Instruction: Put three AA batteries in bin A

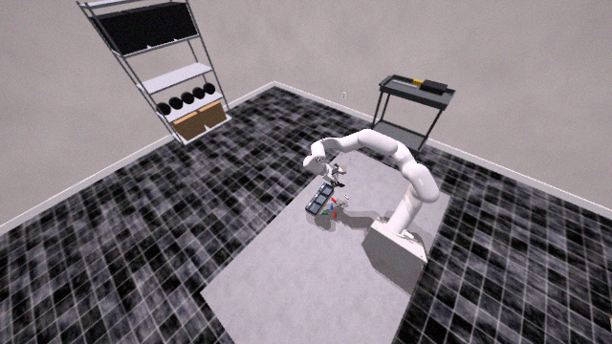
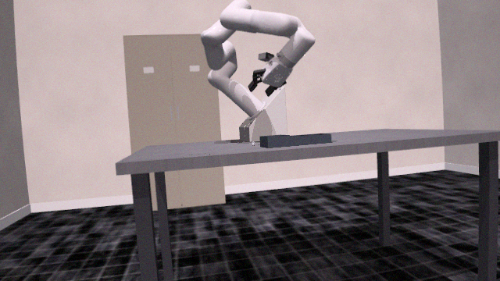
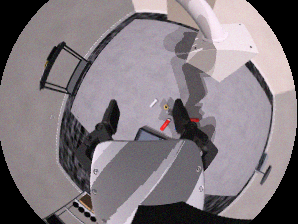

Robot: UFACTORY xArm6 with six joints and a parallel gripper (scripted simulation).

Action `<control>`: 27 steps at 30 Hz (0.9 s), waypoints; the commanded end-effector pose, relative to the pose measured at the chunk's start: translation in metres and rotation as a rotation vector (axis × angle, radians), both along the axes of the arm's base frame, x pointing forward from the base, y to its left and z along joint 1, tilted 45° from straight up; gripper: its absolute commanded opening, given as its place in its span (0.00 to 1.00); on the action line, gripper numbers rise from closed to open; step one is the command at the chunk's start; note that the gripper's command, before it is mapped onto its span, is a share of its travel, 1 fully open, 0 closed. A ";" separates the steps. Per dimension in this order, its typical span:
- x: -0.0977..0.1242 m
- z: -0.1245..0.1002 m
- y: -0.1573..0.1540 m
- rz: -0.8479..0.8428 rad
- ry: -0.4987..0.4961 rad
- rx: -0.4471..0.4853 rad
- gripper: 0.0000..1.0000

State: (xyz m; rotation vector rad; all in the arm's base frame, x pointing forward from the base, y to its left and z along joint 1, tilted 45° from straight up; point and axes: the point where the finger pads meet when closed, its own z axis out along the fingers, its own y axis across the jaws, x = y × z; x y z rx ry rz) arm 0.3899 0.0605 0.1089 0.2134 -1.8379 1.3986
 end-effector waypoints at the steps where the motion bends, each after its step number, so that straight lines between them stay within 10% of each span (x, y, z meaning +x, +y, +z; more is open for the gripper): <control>1: 0.000 0.001 0.001 0.002 -0.003 0.002 1.00; 17: 0.000 0.001 0.001 0.002 -0.003 0.002 1.00; 18: -0.002 -0.005 0.007 0.026 0.039 0.015 0.07; 27: 0.003 -0.002 0.002 0.022 -0.254 -0.075 0.07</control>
